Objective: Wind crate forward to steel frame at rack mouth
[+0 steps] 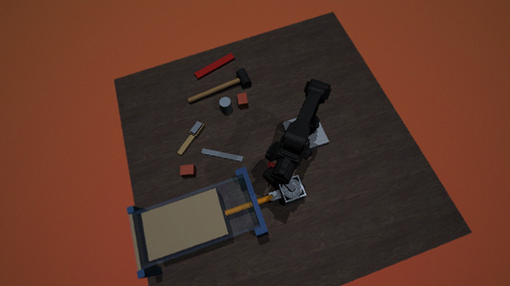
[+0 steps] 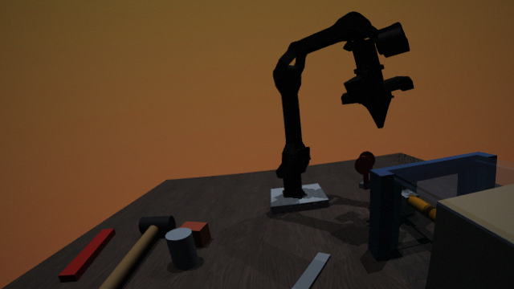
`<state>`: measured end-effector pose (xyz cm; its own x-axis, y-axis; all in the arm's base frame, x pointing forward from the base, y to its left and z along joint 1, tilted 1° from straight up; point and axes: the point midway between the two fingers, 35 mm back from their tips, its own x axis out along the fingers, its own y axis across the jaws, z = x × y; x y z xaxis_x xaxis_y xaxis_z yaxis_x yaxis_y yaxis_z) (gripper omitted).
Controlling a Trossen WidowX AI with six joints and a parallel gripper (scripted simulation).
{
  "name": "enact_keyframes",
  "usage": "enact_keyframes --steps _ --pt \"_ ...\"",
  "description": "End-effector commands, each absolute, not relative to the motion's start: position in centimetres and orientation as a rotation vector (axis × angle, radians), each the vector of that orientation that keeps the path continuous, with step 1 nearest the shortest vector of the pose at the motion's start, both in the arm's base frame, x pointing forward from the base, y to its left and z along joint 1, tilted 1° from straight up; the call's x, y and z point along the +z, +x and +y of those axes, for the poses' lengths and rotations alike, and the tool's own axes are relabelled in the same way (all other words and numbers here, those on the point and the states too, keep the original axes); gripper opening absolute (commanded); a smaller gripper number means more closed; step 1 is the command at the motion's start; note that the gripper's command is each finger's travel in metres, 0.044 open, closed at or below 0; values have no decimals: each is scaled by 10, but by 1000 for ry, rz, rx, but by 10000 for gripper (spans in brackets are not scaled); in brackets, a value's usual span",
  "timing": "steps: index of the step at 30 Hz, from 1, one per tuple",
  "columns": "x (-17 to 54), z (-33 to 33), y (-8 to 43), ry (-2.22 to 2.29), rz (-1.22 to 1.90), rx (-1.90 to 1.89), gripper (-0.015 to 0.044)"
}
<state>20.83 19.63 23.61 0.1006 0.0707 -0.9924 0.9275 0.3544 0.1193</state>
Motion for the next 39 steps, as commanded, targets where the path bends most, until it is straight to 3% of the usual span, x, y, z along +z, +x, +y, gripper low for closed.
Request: enact_keyframes --steps 1,12,22,29,39 --pt "236 197 209 1025 1314 -831 0" --pt "236 197 209 1025 1314 -831 0" --pt "217 150 227 517 1497 -469 263" --pt "216 146 228 480 1510 -439 440" --pt "209 147 229 480 1510 -440 440"
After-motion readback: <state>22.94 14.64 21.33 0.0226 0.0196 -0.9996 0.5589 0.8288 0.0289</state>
